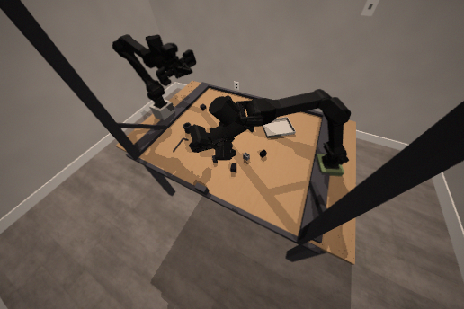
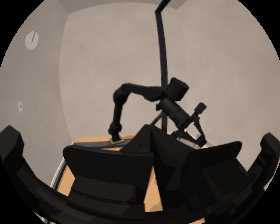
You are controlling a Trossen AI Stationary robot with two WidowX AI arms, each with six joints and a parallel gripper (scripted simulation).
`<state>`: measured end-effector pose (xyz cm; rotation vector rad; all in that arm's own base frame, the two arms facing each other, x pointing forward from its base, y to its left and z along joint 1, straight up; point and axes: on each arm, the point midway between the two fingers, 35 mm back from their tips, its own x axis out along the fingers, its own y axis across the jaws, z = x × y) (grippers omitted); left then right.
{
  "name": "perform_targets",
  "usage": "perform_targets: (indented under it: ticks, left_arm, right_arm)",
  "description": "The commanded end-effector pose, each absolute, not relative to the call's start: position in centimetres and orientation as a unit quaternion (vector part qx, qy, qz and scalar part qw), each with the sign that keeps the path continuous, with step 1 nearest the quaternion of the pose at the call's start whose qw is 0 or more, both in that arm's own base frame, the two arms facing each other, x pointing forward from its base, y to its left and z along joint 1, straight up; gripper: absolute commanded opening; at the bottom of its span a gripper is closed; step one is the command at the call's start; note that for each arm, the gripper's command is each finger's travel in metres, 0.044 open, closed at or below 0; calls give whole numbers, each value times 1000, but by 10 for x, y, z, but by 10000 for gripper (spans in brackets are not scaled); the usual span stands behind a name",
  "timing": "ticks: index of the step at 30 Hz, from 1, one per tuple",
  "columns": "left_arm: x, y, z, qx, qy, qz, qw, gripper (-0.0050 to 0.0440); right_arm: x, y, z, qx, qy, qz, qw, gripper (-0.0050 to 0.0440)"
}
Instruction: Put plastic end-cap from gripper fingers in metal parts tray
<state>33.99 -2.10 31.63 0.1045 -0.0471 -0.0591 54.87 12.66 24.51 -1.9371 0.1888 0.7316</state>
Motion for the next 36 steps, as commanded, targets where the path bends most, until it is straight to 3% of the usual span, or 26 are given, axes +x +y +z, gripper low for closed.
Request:
perform_targets:
  ticks: [1,15,36]
  left_arm:
    - [319,-4,329,13,-36,-6,999,0]
    - [312,2,330,-1,-36,3,999,0]
    - [312,2,330,-1,-36,3,999,0]
  right_arm:
    - [546,126,266,-806,67,287,514,0]
    - [545,110,256,-802,90,290,514,0]
    - [515,-7,206,-766,247,290,518,0]
